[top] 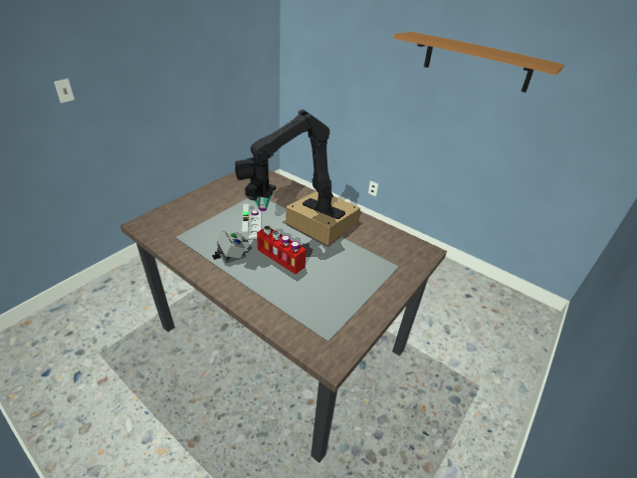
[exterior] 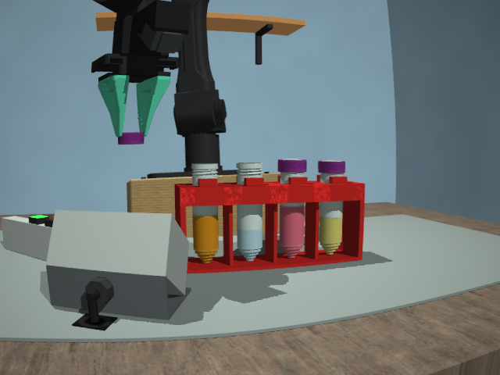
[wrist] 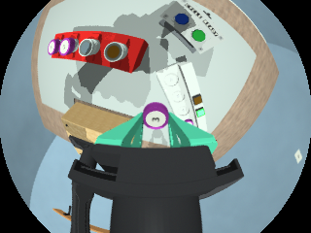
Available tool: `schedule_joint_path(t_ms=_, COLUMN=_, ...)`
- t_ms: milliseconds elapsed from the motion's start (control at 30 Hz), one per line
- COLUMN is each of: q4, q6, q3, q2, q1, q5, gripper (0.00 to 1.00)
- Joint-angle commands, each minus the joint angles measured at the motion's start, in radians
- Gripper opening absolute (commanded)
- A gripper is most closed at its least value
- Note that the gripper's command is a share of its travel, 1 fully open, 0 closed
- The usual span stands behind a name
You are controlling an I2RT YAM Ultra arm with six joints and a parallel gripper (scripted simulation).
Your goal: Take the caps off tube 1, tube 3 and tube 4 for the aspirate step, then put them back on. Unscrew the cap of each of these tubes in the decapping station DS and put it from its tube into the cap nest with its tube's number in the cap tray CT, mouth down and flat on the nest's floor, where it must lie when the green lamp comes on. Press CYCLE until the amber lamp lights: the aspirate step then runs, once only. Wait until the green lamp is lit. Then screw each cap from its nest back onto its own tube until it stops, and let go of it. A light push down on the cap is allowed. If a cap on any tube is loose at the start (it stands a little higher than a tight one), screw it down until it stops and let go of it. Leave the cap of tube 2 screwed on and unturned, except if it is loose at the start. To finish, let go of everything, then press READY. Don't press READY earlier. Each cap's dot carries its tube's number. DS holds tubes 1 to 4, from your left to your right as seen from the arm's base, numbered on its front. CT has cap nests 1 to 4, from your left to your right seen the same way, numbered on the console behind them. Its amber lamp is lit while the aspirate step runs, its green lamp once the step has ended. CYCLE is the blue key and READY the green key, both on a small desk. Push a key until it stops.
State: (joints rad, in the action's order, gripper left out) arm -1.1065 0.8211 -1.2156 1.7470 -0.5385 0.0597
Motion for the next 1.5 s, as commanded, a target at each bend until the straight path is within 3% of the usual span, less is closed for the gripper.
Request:
schedule_joint_path(t_ms=0, q4=0.001, q6=0.211, q3=-0.003, q2=-0.008, q1=0.069, q5=-0.008, gripper=0.00)
schedule_joint_path(t_ms=400, q4=-0.007, q6=-0.093, q3=-0.077, q2=0.070, q1=0.385, q5=-0.031, gripper=0.00)
schedule_joint_path(t_ms=467, q4=-0.007, q6=-0.093, q3=-0.077, q2=0.070, q1=0.385, q5=-0.031, gripper=0.00)
schedule_joint_path(t_ms=567, q4=-0.014, q6=-0.164, q3=-0.117, q2=0.106, q1=0.456, q5=-0.037, gripper=0.00)
schedule_joint_path(t_ms=1133, q4=-0.014, q6=-0.166, q3=-0.118, q2=0.107, q1=0.458, q5=-0.037, gripper=0.00)
schedule_joint_path(t_ms=1467, q4=0.079, q6=-0.164, q3=-0.048, q2=0.130, q1=0.456, q5=-0.037, gripper=0.00)
